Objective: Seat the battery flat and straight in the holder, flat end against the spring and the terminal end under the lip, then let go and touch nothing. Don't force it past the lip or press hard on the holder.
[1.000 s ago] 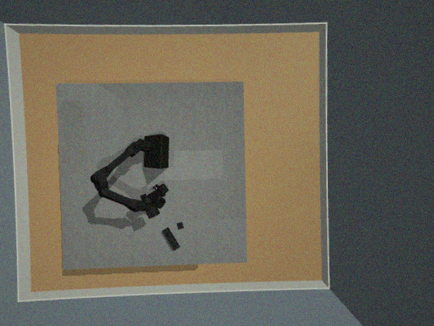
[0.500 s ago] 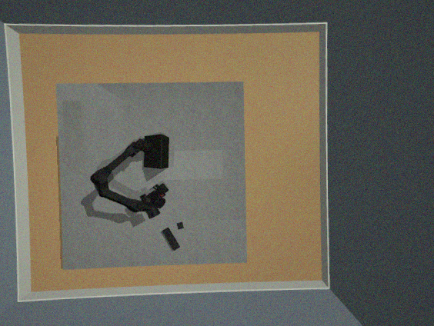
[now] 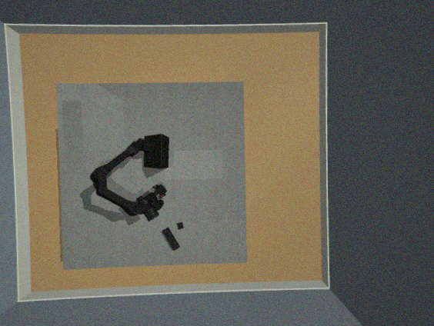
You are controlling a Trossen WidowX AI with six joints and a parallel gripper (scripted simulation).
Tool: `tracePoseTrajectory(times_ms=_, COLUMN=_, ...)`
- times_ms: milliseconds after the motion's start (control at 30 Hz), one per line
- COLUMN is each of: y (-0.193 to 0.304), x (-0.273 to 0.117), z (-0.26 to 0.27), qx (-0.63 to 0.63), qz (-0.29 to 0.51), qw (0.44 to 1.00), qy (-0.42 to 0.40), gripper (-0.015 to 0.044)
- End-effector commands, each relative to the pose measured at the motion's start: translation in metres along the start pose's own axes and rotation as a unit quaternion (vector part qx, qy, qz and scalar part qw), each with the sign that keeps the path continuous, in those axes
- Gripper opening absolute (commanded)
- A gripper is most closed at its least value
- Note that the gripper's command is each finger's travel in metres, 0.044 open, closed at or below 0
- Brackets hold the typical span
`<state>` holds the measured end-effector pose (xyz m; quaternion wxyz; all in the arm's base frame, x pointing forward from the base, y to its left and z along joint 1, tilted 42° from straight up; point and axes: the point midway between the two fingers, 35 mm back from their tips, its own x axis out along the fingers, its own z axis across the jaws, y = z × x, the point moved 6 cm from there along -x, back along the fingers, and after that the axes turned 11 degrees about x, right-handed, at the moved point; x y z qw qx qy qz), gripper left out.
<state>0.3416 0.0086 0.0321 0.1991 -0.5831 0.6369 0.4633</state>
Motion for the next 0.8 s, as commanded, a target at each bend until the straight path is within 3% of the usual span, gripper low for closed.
tracePoseTrajectory(times_ms=0, y=0.0024, x=-0.0339, z=0.0025, qx=0.006, qz=-0.009, qw=1.000, qy=-0.001, gripper=0.0440)
tracePoseTrajectory(times_ms=767, y=0.0028, x=-0.0352, z=0.0042, qx=0.007, qz=-0.009, qw=1.000, qy=-0.001, gripper=0.0440)
